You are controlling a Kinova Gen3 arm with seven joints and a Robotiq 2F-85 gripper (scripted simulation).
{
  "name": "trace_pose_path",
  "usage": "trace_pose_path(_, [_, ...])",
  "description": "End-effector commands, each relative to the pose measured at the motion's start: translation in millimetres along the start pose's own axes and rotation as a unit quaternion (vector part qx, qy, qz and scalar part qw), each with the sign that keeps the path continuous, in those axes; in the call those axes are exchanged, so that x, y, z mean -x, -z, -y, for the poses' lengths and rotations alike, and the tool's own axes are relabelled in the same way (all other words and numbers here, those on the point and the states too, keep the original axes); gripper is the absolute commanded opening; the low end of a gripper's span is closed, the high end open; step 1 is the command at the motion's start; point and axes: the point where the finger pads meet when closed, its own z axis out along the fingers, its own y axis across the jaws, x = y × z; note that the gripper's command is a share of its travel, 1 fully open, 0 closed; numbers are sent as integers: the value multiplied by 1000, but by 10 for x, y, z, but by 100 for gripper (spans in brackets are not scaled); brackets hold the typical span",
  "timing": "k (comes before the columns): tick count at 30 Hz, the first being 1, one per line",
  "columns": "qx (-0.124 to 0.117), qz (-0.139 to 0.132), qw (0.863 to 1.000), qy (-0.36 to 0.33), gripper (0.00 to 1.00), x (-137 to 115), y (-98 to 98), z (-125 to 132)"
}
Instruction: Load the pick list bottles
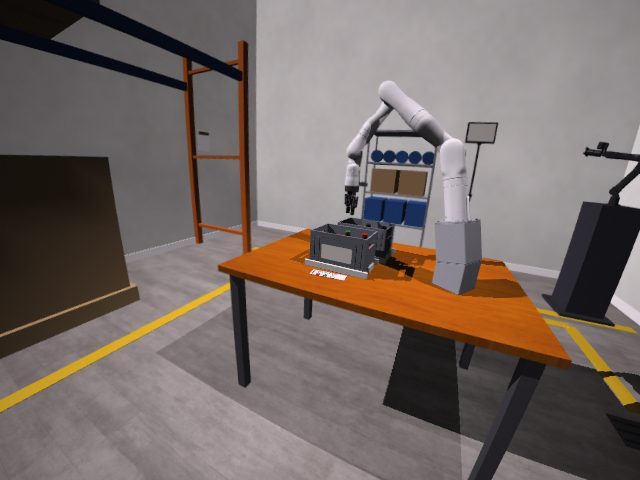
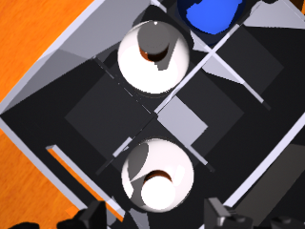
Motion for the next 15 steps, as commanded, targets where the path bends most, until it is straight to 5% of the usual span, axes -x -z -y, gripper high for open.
trace_pose_path(1, [-1,1,1000,0,67,5,-38,6])
trace_pose_path(15, [-1,1,1000,0,67,5,-198,6])
